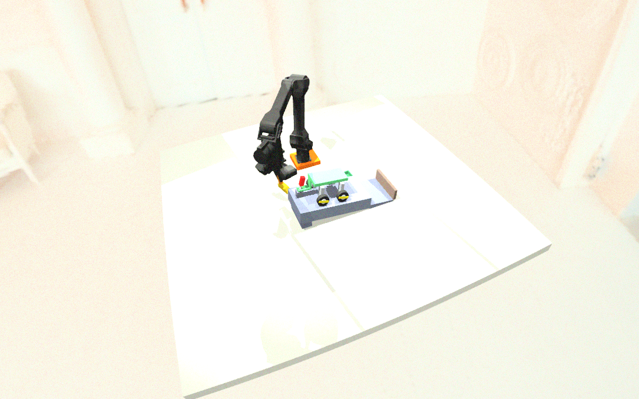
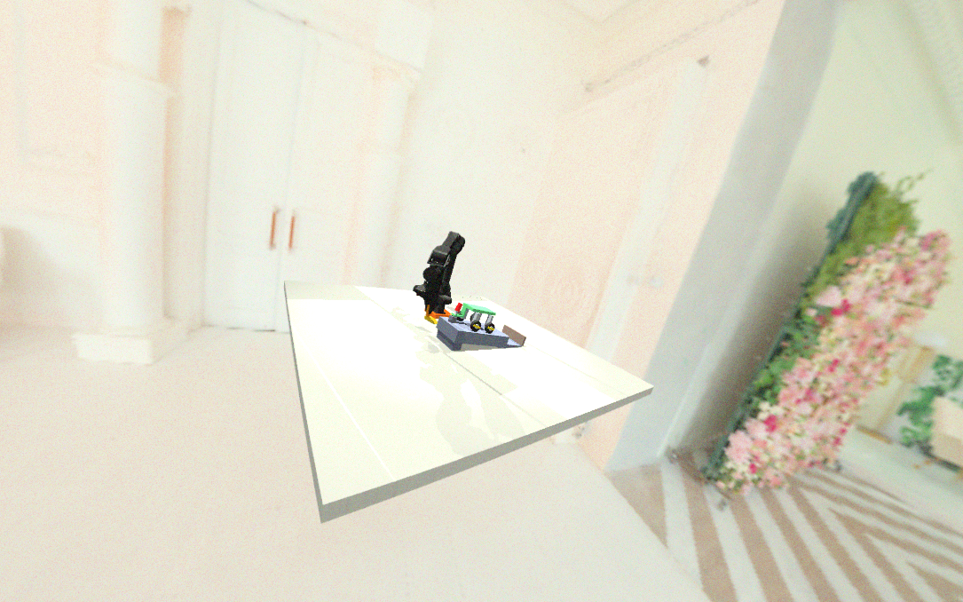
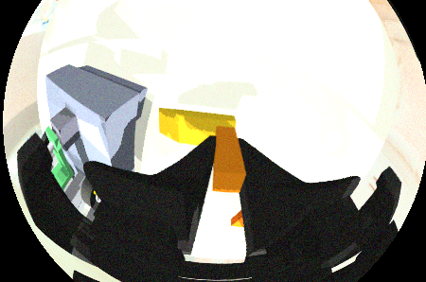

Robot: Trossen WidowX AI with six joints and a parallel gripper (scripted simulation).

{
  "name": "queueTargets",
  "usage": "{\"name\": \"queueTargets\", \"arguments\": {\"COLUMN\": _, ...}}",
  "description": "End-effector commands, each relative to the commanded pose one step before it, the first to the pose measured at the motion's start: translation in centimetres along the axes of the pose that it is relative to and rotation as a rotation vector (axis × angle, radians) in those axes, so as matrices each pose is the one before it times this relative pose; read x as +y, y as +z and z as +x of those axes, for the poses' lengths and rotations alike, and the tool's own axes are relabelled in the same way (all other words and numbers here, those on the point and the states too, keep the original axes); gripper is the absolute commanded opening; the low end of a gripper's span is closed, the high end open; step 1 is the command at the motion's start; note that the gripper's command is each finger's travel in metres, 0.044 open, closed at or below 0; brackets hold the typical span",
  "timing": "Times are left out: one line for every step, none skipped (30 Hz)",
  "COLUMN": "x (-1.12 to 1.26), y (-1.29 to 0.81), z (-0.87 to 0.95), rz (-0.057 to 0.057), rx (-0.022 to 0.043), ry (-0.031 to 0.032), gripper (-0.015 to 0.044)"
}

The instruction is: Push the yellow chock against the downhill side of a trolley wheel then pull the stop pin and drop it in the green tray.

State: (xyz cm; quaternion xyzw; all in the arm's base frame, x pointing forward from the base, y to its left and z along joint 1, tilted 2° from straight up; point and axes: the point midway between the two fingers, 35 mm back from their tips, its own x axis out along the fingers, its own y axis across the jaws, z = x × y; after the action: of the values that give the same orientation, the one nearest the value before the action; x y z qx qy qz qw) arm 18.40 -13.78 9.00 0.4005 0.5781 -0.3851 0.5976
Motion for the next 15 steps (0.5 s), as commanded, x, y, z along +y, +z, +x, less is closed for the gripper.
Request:
{"name": "queueTargets", "arguments": {"x": 0.057, "y": 0.056, "z": -1.435, "rz": -0.0035, "rx": -0.00497, "ry": 0.00637, "gripper": 0.0}}
{"name": "queueTargets", "arguments": {"x": -0.011, "y": -0.011, "z": -0.316, "rz": 0.0, "rx": 0.0, "ry": -0.00001, "gripper": 0.0}}
{"name": "queueTargets", "arguments": {"x": -0.006, "y": -0.004, "z": -0.326, "rz": 0.0, "rx": 0.0, "ry": -0.00001, "gripper": 0.0}}
{"name": "queueTargets", "arguments": {"x": -0.008, "y": -0.008, "z": -0.317, "rz": 0.0, "rx": 0.0, "ry": -0.00001, "gripper": 0.0}}
{"name": "queueTargets", "arguments": {"x": -0.004, "y": -0.002, "z": -0.333, "rz": 0.0, "rx": -0.00001, "ry": -0.00001, "gripper": 0.0}}
{"name": "queueTargets", "arguments": {"x": -0.006, "y": -0.005, "z": -0.316, "rz": 0.0, "rx": 0.0, "ry": -0.00001, "gripper": 0.0}}
{"name": "queueTargets", "arguments": {"x": -0.002, "y": 0.001, "z": -0.331, "rz": 0.0, "rx": -0.00001, "ry": -0.00001, "gripper": 0.0}}
{"name": "queueTargets", "arguments": {"x": -0.004, "y": -0.003, "z": -0.314, "rz": 0.0, "rx": 0.0, "ry": -0.00001, "gripper": 0.0}}
{"name": "queueTargets", "arguments": {"x": 0.0, "y": 0.003, "z": -0.331, "rz": 0.0, "rx": -0.00001, "ry": -0.00001, "gripper": 0.0}}
{"name": "queueTargets", "arguments": {"x": -0.002, "y": -0.001, "z": -0.313, "rz": 0.0, "rx": 0.0, "ry": -0.00001, "gripper": 0.0}}
{"name": "queueTargets", "arguments": {"x": 0.003, "y": 0.005, "z": -0.332, "rz": 0.0, "rx": -0.00001, "ry": -0.00001, "gripper": 0.0}}
{"name": "queueTargets", "arguments": {"x": 0.001, "y": 0.001, "z": -0.312, "rz": 0.0, "rx": 0.0, "ry": -0.00001, "gripper": 0.0}}
{"name": "queueTargets", "arguments": {"x": 0.006, "y": 0.008, "z": -0.336, "rz": 0.0, "rx": -0.00001, "ry": 0.0, "gripper": 0.0}}
{"name": "queueTargets", "arguments": {"x": 0.003, "y": 0.004, "z": -0.315, "rz": 0.0, "rx": 0.0, "ry": -0.00001, "gripper": 0.0}}
{"name": "queueTargets", "arguments": {"x": 0.009, "y": 0.01, "z": -0.342, "rz": 0.0, "rx": -0.00001, "ry": 0.0, "gripper": 0.0}}
